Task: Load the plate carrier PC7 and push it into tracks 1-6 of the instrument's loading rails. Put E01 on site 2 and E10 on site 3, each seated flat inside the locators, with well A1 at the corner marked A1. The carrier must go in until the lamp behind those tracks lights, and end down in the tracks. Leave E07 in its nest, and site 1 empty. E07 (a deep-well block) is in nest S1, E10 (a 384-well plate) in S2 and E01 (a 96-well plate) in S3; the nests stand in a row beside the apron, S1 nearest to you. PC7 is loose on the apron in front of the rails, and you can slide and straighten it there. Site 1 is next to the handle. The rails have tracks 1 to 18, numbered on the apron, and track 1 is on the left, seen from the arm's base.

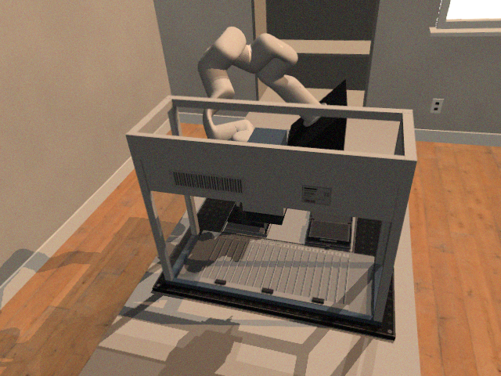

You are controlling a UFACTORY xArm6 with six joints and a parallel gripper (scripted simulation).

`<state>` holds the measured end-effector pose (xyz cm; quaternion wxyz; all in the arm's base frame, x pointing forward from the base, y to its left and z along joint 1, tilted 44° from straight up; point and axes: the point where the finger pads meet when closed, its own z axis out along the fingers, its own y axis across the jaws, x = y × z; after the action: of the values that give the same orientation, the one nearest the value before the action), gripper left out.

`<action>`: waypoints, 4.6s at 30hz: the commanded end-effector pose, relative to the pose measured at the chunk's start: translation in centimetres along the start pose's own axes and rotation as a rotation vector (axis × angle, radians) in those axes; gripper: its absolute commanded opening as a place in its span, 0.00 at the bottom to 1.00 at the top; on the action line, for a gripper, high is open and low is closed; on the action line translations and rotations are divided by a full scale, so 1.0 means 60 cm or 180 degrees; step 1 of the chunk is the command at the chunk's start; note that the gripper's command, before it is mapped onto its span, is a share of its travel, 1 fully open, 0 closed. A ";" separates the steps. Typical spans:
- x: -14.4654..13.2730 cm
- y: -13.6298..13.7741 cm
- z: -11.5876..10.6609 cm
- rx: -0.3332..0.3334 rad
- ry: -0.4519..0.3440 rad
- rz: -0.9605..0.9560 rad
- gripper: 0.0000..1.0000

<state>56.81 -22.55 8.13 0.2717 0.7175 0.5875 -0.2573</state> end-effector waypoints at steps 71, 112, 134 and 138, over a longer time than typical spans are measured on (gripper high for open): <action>0.000 0.002 -0.155 -0.0012 0.0003 0.0004 0.00; 0.262 -0.106 -0.154 -0.0007 0.0012 0.3611 0.00; 0.417 -0.169 -0.154 -0.0003 0.0014 0.4845 0.00; 0.426 -0.172 -0.154 -0.0003 0.0014 0.4845 0.00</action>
<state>51.46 3.11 -3.69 0.3743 0.9248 -0.0676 0.0002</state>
